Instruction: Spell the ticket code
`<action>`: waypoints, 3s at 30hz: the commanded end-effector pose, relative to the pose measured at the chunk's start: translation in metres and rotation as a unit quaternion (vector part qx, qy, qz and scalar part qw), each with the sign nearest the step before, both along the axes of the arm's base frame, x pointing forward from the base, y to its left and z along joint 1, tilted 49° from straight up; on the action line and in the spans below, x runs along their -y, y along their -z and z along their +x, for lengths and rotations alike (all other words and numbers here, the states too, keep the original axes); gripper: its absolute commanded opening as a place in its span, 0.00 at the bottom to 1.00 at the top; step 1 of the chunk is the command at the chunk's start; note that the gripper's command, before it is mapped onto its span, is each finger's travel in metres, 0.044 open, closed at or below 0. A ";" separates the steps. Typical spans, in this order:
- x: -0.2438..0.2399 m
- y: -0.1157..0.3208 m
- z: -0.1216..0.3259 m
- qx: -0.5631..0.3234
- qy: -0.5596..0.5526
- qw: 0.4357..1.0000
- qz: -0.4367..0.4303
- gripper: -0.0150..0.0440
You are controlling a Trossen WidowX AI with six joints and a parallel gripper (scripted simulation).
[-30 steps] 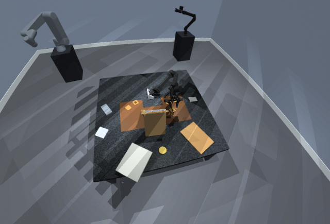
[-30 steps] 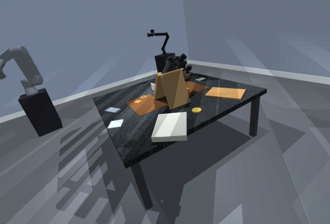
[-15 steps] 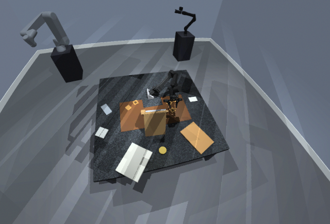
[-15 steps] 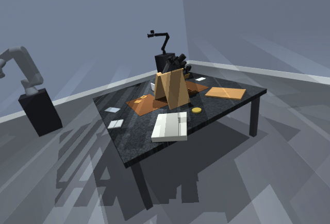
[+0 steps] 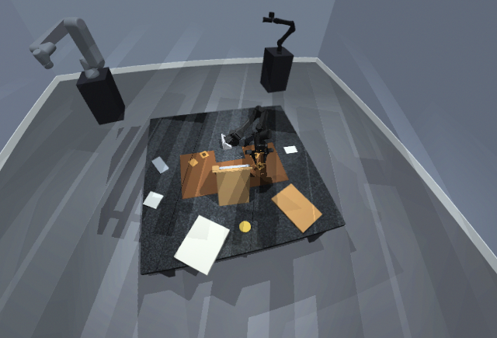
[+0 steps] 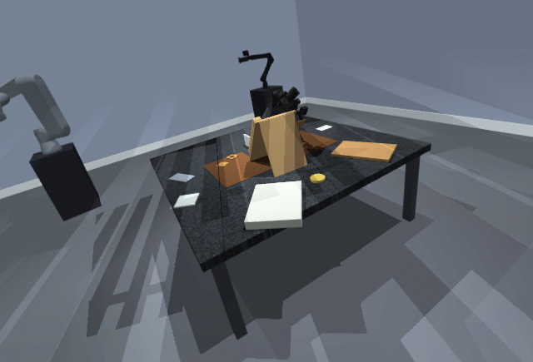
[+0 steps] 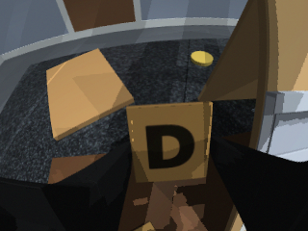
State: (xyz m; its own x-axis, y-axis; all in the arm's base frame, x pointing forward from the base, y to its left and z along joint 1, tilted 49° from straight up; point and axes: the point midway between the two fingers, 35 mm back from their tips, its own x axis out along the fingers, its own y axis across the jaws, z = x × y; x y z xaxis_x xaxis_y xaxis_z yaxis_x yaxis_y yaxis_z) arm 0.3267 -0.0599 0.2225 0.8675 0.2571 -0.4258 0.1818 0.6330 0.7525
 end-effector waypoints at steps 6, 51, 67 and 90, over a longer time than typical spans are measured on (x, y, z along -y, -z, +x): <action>0.002 0.005 -0.001 0.000 -0.003 1.000 -0.001 0.25; 0.017 0.022 -0.005 -0.001 -0.003 1.000 -0.001 0.25; 0.022 0.028 -0.006 -0.001 -0.003 1.000 -0.001 0.25; 0.029 0.037 -0.008 -0.001 -0.003 1.000 -0.001 0.25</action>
